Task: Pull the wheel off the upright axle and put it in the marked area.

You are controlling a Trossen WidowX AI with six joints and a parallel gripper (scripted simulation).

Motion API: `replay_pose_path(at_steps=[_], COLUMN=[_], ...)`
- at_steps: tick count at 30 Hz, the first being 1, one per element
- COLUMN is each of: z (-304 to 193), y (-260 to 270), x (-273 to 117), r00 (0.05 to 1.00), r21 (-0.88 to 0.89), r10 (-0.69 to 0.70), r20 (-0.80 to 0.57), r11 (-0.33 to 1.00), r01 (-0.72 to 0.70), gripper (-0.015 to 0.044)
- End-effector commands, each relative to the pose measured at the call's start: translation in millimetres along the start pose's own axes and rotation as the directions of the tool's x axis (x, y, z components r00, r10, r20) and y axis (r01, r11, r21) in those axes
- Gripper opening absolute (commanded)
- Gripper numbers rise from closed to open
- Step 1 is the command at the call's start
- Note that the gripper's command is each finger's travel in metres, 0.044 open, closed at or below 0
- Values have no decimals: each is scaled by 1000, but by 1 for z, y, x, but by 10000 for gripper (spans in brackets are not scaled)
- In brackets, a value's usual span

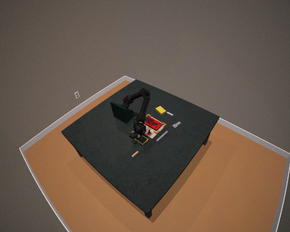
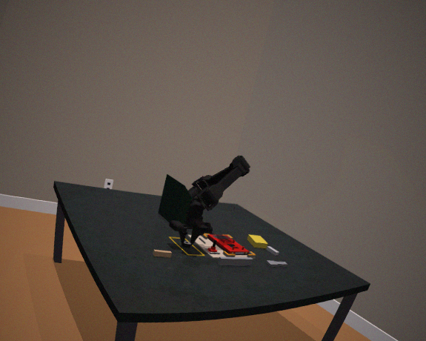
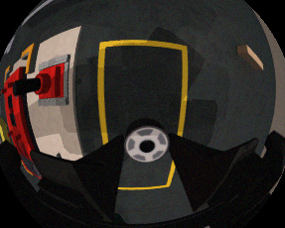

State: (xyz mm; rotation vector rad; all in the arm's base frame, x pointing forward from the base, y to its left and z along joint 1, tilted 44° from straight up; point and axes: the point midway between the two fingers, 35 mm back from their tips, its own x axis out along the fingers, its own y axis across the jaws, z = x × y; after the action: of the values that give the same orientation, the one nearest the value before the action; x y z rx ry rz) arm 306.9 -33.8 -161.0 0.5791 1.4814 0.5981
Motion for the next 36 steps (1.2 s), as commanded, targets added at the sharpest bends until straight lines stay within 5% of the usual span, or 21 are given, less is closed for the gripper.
replay_pose_path(at_steps=[1, 11, 23, 28, 36], z=[0, 0, 1, -22, -77], y=[0, 0, -1, 7, 32], x=[0, -2, -61, -73, -104], r00=[1000, 1000, 1000, 1000, 1000], r21=[0, 0, 10, 19, 16], r10=[0, 0, 4, 1, 3], r20=[0, 0, -5, 2, -9], r11=[1000, 1000, 1000, 1000, 1000], r01=[0, 0, -4, -1, -2], gripper=[26, 289, 300, 431, 440])
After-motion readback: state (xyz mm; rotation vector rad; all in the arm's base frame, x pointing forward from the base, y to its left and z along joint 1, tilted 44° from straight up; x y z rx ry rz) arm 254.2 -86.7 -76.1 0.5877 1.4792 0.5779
